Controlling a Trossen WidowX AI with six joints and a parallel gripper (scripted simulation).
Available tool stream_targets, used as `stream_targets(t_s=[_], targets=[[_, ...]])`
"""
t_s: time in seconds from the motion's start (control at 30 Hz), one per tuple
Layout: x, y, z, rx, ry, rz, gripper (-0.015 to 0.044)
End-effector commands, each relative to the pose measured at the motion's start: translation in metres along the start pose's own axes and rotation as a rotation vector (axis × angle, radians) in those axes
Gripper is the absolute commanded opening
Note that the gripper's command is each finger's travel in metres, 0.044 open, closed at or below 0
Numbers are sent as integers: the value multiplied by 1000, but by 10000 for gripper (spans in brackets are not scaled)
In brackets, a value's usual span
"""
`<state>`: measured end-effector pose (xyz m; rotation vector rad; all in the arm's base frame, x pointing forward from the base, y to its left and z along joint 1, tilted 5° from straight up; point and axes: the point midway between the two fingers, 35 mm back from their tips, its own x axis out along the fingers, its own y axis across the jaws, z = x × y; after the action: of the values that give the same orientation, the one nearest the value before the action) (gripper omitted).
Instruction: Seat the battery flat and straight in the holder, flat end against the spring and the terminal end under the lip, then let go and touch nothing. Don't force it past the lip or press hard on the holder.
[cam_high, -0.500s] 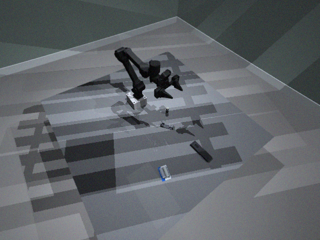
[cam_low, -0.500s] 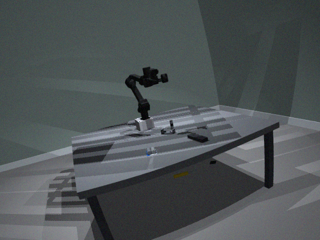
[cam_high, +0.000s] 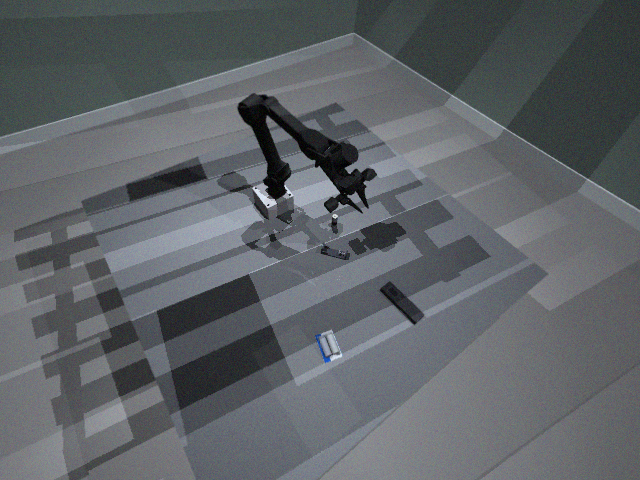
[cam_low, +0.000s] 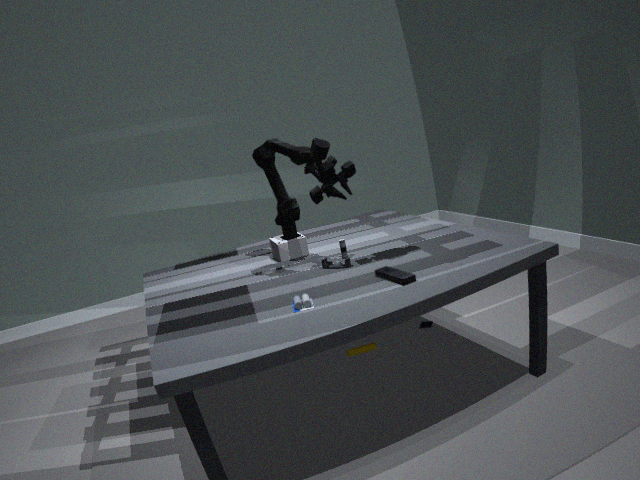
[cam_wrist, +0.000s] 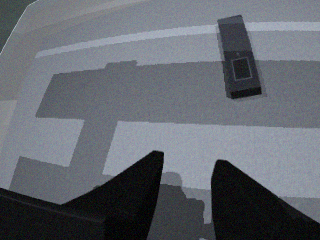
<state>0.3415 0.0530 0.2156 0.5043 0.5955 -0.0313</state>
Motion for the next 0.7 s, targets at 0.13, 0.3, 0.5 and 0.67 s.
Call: stream_targets(t_s=[0.13,0.3,0.5,0.67], targets=[[19,-11,-118,435,533,-515,0],[11,-15,-139,500,595,-681,0],[11,-15,-139,500,595,-681,0],[11,-15,-139,500,595,-681,0]])
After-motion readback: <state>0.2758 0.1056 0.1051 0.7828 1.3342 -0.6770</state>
